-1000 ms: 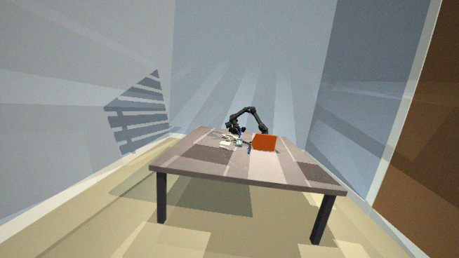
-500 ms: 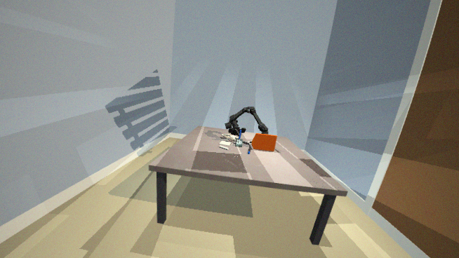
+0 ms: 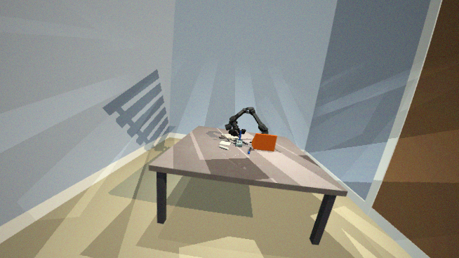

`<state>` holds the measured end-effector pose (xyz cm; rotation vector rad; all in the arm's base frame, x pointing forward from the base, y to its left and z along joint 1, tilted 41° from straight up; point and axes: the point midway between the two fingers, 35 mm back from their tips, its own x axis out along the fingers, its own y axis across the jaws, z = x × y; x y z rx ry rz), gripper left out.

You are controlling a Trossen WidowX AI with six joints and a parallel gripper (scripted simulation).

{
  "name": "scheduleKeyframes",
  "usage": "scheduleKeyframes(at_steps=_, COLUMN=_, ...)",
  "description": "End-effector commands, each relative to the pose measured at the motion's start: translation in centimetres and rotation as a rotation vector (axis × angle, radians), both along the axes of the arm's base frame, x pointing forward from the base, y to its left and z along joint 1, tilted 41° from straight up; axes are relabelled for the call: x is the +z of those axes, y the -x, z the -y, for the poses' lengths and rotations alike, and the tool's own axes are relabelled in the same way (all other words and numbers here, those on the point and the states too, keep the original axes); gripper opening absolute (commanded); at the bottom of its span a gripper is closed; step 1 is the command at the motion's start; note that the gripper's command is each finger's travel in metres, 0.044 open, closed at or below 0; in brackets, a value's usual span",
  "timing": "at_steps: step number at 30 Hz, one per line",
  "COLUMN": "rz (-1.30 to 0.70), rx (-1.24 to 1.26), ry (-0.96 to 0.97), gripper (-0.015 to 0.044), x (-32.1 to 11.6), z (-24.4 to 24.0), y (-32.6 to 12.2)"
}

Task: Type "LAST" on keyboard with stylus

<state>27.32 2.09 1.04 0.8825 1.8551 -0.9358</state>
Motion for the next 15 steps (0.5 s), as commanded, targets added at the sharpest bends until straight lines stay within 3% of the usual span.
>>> scheduleKeyframes(at_steps=1, rz=-0.002, rx=0.008, ry=0.002, gripper=0.0026, x=-0.17, z=0.1, y=0.13)
scheduleKeyframes(at_steps=3, rz=-0.002, rx=0.008, ry=0.002, gripper=0.0079, x=-0.24, z=0.13, y=0.15)
scheduleKeyframes(at_steps=15, rz=-0.002, rx=0.008, ry=0.002, gripper=0.0081, x=-0.52, z=0.37, y=0.11)
